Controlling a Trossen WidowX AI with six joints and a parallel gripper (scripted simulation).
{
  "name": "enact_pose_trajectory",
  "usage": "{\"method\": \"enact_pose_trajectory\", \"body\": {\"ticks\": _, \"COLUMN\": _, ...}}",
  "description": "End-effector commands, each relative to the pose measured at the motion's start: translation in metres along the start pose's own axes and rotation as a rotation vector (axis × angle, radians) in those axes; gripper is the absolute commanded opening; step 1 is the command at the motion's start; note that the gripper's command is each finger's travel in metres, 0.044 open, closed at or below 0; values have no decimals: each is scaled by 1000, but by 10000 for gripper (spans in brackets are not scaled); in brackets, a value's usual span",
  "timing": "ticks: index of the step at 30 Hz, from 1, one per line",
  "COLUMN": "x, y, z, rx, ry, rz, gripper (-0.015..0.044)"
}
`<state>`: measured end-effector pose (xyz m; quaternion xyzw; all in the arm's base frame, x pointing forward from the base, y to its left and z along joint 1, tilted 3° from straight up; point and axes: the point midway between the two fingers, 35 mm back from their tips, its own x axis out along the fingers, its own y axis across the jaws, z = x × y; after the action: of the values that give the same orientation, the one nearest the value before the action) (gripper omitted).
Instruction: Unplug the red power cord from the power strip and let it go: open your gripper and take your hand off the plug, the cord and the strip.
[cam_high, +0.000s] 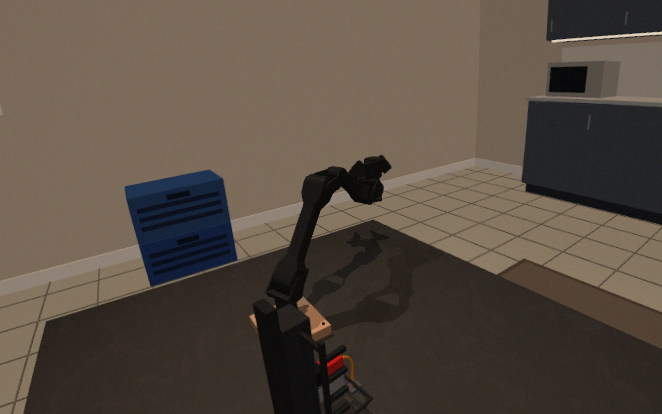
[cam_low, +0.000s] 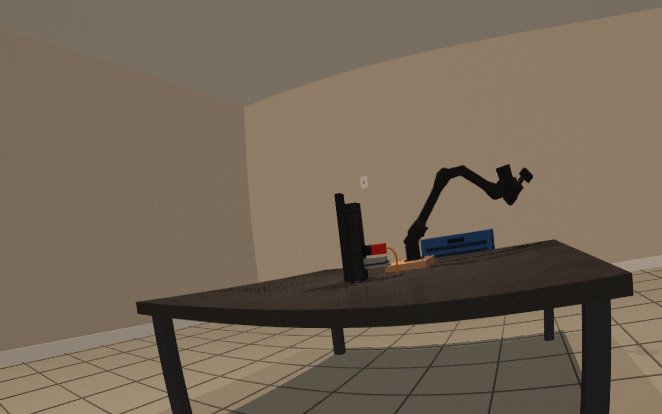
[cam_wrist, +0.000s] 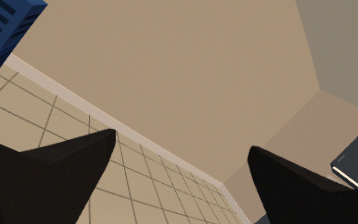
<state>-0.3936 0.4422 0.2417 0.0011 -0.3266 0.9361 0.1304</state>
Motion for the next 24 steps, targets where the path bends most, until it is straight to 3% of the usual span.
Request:
{"method": "enact_pose_trajectory", "body": {"ticks": 1, "x": -1, "y": -1, "z": -1, "rx": 1, "ry": 3, "rz": -2, "gripper": 374}}
{"method": "enact_pose_trajectory", "body": {"ticks": 5, "x": -24, "y": -23, "z": -20, "rx": 19, "ry": 81, "rz": -46, "gripper": 269}}
{"method": "enact_pose_trajectory", "body": {"ticks": 9, "x": -75, "y": -60, "z": -54, "rx": 57, "ry": 233, "rz": -134, "gripper": 164}}
{"method": "enact_pose_trajectory", "body": {"ticks": 15, "x": -158, "y": -97, "z": -95, "rx": 143, "ry": 450, "rz": -252, "gripper": 160}}
{"method": "enact_pose_trajectory", "body": {"ticks": 20, "x": -201, "y": -111, "z": -110, "rx": 161, "ry": 553, "rz": -305, "gripper": 160}}
{"method": "enact_pose_trajectory", "body": {"ticks": 24, "x": -267, "y": -127, "z": -127, "rx": 170, "ry": 709, "rz": -374, "gripper": 160}}
